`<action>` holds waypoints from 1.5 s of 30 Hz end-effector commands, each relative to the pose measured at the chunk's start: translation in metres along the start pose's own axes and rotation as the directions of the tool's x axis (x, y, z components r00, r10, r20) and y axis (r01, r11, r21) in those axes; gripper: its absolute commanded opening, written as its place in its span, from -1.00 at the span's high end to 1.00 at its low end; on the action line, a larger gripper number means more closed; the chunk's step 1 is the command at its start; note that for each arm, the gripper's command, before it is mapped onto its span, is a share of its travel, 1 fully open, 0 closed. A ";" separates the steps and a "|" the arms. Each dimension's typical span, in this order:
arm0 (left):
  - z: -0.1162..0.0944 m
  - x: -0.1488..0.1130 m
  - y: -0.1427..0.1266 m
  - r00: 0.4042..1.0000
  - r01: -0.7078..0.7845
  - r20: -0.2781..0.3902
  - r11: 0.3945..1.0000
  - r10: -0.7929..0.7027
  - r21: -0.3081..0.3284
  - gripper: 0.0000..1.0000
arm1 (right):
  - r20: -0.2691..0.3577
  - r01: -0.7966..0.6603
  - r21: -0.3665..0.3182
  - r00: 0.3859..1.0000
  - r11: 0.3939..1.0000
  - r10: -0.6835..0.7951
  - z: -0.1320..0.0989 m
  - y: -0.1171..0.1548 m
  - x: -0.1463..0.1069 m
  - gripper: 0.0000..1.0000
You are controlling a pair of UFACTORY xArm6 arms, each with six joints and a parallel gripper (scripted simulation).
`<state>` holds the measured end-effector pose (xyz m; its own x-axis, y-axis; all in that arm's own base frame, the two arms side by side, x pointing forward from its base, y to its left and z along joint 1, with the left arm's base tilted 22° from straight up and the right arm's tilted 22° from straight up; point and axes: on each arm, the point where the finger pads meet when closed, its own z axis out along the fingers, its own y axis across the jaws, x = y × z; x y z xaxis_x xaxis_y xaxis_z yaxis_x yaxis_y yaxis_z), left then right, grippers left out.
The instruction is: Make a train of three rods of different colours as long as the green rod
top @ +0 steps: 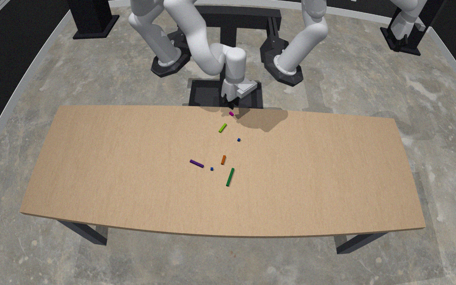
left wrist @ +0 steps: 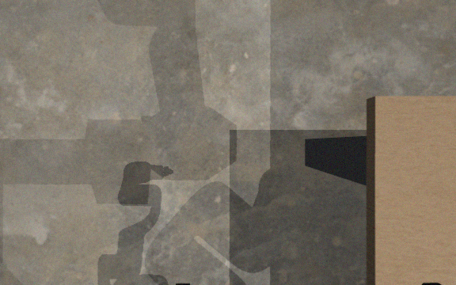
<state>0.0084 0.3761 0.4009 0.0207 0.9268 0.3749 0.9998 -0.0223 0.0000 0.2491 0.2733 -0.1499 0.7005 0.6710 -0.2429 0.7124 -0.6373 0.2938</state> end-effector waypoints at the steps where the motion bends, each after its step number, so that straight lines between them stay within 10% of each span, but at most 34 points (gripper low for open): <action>1: -0.002 0.001 0.000 1.000 0.000 -0.005 1.000 0.000 0.000 -1.00 | -0.005 0.000 0.001 1.000 1.000 0.000 -0.002 0.000 0.002 0.48; 45: -0.002 0.001 0.000 1.000 0.000 -0.005 1.000 0.000 0.000 -1.00 | -0.005 0.000 0.001 1.000 1.000 0.000 0.035 -0.001 0.002 0.48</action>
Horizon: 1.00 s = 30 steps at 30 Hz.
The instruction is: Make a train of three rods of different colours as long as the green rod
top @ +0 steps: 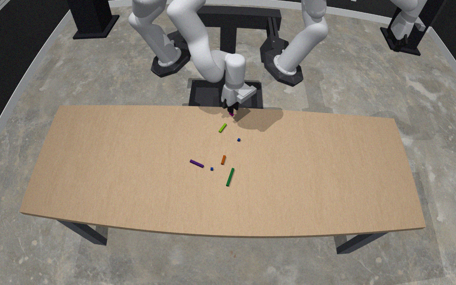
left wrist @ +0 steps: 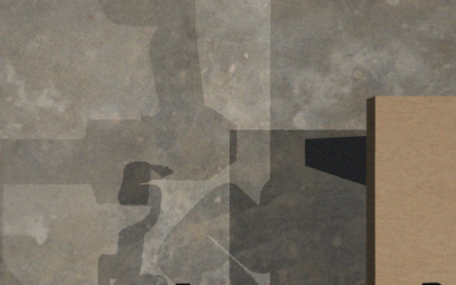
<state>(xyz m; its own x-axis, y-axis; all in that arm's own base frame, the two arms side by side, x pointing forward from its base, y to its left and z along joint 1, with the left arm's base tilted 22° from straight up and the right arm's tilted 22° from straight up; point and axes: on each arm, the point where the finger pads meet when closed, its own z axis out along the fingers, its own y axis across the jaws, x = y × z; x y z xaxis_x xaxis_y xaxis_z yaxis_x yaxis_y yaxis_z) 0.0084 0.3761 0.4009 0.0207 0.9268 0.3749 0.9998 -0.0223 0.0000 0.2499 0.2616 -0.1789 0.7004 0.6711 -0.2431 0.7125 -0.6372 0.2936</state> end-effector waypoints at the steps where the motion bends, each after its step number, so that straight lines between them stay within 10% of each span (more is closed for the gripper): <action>1: -0.002 0.001 0.000 1.000 0.000 -0.005 1.000 0.000 0.000 -1.00 | -0.005 -0.001 0.001 1.000 1.000 0.001 0.005 0.000 0.002 0.48; 30: -0.002 0.001 0.000 1.000 0.000 -0.005 1.000 0.000 0.000 -1.00 | -0.005 -0.001 0.001 1.000 1.000 0.001 0.019 0.000 0.002 0.48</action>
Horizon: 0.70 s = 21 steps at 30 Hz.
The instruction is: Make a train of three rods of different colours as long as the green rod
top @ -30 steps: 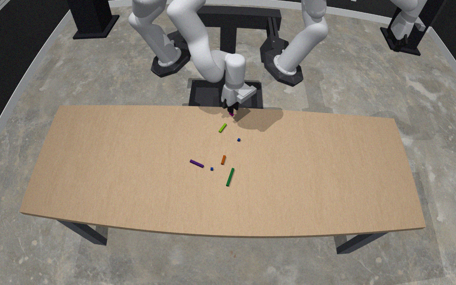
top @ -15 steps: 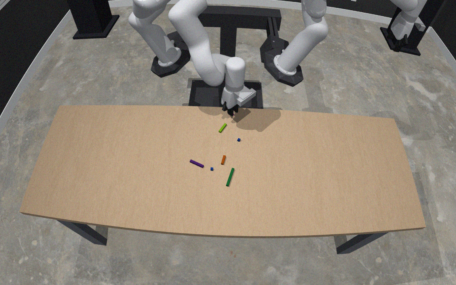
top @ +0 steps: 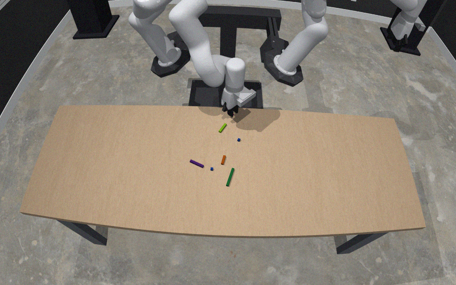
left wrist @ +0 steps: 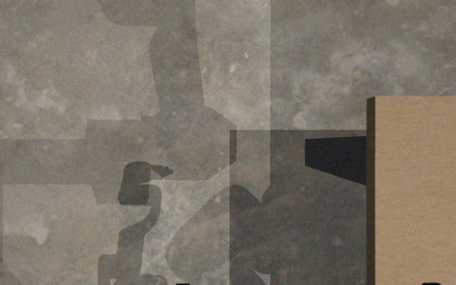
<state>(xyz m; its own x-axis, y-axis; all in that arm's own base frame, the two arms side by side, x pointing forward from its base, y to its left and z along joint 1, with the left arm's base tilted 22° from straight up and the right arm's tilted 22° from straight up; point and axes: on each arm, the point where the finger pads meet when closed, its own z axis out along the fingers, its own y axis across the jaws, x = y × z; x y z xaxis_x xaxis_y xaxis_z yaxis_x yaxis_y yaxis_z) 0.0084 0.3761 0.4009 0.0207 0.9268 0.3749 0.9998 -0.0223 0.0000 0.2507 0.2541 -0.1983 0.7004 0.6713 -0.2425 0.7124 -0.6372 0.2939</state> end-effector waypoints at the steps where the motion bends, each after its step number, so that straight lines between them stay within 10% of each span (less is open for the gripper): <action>1: -0.002 0.001 0.000 1.000 0.000 -0.005 1.000 0.000 0.000 -1.00 | -0.004 -0.001 0.001 1.000 1.000 0.001 -0.002 0.000 0.002 0.48; 21: -0.002 0.001 0.000 1.000 0.000 -0.005 1.000 0.000 0.000 -1.00 | -0.004 -0.001 0.001 1.000 1.000 0.001 0.002 0.000 0.002 0.48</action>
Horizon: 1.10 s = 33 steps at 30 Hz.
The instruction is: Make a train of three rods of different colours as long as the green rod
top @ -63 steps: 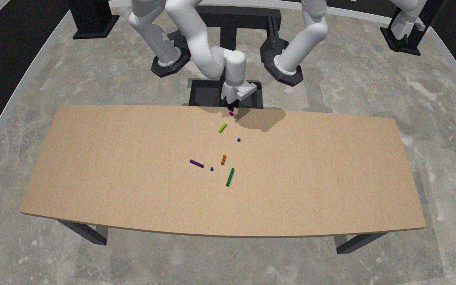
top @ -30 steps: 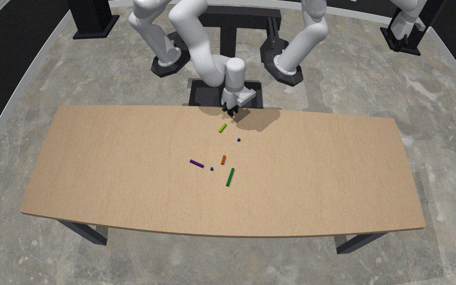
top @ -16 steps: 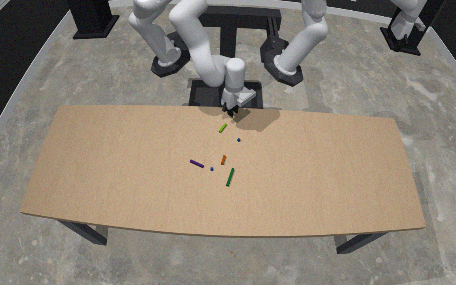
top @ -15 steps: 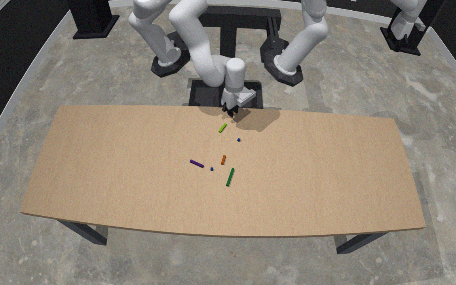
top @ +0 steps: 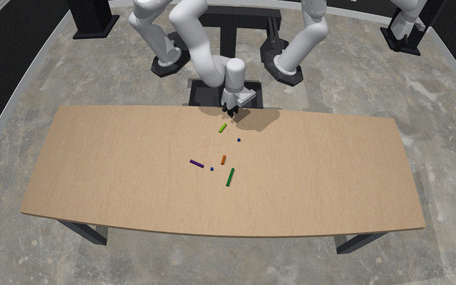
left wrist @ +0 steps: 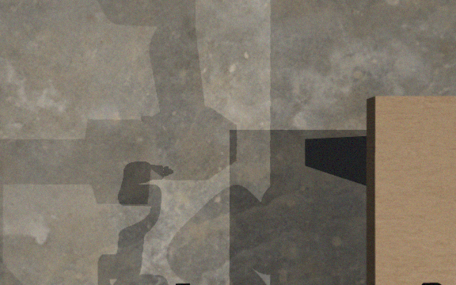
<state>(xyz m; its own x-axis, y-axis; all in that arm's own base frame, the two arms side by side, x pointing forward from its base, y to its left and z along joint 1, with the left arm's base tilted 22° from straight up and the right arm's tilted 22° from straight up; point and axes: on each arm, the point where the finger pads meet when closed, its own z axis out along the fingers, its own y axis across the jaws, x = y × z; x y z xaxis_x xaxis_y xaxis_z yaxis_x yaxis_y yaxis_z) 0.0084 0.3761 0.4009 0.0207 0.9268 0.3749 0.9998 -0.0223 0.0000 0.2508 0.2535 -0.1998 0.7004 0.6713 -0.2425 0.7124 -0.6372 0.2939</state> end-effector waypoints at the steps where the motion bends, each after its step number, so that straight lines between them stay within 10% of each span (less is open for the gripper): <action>1: -0.002 0.001 0.000 1.000 0.000 -0.005 1.000 0.000 0.000 -1.00 | -0.004 -0.001 0.001 1.000 1.000 0.001 0.001 0.000 0.002 0.48; 33: -0.002 0.001 0.000 1.000 0.000 -0.005 1.000 0.000 0.000 -1.00 | -0.004 -0.001 0.001 1.000 1.000 0.001 0.009 0.000 0.002 0.48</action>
<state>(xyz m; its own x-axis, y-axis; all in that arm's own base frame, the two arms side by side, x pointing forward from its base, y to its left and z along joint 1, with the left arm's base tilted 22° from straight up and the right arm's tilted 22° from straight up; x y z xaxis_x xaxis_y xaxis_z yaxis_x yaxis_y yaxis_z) 0.0084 0.3761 0.4009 0.0207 0.9268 0.3749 0.9998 -0.0223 0.0000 0.2512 0.2496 -0.2093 0.7004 0.6712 -0.2425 0.7124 -0.6372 0.2939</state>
